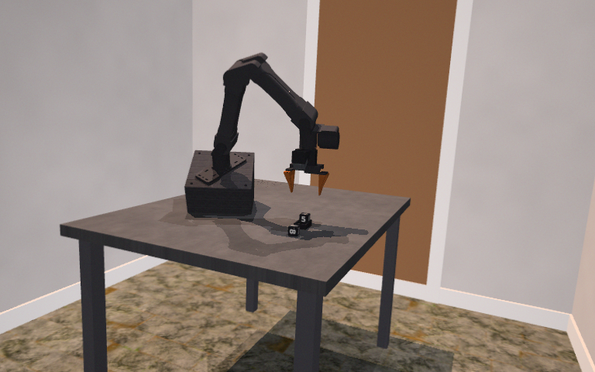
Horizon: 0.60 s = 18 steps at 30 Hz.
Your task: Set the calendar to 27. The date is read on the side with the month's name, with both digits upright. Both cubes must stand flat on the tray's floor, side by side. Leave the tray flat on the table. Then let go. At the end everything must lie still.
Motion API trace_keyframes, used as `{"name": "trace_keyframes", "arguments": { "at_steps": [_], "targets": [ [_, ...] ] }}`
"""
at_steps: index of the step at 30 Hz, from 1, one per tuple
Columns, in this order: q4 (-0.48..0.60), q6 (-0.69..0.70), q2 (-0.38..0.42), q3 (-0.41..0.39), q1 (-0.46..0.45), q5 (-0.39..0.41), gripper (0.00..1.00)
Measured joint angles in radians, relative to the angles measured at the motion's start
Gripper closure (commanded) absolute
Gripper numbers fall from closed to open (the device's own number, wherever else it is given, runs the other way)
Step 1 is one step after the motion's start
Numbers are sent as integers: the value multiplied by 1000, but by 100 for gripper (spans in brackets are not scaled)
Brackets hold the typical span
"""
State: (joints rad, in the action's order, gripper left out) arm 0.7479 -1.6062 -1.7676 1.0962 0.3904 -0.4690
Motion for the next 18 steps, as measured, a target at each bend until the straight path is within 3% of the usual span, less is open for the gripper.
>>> {"name": "trace_keyframes", "arguments": {
  "at_steps": [4, 9, 14, 15, 18],
  "targets": [
    [0, 21, 0, 3, -21, 11, 0],
    [-16, 171, 8, 53, -230, 44, 0],
    [-25, 306, 29, 84, -340, 69, 0],
    [-27, 330, 31, 90, -362, 72, 55],
    [-27, 375, 36, 97, -385, 73, 55]
  ]
}}
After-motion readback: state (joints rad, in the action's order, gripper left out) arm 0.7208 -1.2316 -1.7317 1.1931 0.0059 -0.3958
